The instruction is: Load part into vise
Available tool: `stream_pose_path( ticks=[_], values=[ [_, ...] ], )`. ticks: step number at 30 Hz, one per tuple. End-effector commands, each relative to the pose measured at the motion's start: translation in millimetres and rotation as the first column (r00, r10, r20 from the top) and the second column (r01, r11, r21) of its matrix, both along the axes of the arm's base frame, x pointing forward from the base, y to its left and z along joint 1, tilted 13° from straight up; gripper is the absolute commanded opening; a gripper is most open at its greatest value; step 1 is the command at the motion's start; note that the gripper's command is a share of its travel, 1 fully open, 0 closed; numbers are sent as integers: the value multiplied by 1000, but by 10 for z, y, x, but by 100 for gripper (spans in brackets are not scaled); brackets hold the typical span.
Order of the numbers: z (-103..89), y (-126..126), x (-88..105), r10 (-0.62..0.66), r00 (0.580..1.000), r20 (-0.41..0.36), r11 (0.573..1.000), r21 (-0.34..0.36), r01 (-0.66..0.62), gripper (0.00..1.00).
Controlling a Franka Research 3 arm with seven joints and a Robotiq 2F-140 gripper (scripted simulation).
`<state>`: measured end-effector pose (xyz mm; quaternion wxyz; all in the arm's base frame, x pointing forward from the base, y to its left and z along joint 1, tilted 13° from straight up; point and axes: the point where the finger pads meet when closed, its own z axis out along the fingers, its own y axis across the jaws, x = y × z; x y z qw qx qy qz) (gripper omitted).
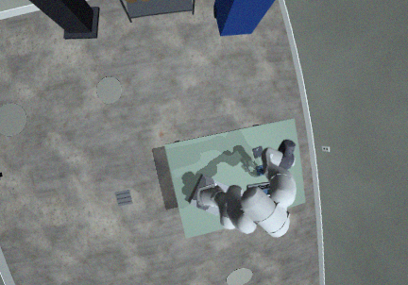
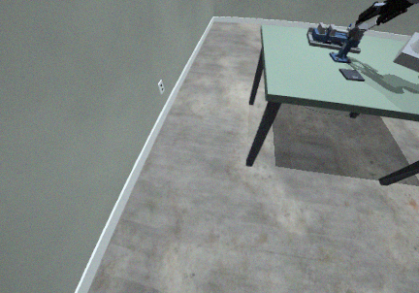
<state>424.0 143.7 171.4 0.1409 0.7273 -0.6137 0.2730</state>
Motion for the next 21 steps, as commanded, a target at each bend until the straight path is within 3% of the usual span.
stream_pose_path(
  ticks=[1, 21],
  values=[
    [-12, 4, 16, -12, 1000, 13, 1000, 3, 12, 0],
    [-45, 10, 20, -12, 1000, 13, 1000, 3, 12, 0]
  ],
)
